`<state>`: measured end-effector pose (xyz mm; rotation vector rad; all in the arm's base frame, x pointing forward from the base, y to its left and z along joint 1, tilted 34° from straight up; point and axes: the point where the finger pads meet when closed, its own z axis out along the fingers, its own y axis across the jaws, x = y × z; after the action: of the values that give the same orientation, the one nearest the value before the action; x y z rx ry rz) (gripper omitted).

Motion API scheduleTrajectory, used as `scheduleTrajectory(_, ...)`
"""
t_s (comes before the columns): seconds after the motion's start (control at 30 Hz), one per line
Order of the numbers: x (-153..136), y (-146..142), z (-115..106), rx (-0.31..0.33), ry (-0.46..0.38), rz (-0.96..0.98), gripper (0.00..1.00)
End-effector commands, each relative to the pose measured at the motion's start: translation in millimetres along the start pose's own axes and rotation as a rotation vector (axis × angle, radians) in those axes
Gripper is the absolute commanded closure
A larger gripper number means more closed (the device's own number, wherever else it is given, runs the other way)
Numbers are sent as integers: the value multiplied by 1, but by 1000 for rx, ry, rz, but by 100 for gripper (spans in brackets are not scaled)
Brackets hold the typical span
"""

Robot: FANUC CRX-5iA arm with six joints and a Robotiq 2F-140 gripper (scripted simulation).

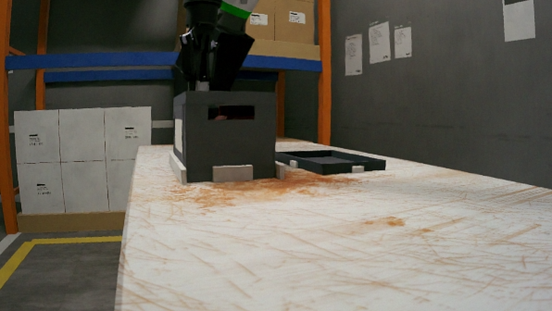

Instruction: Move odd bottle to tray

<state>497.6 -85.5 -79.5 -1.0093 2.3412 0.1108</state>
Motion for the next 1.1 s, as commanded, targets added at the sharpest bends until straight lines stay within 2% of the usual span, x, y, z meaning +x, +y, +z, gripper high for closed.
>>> scheduleTrajectory(0.0, 0, -1, 0, 1, 0, 0, 90)
scheduleTrajectory(0.73, 0, 0, -2, 1, 0, 0, 90)
scheduleTrajectory(1.07, 0, 0, -9, 1, 0, 0, 90)
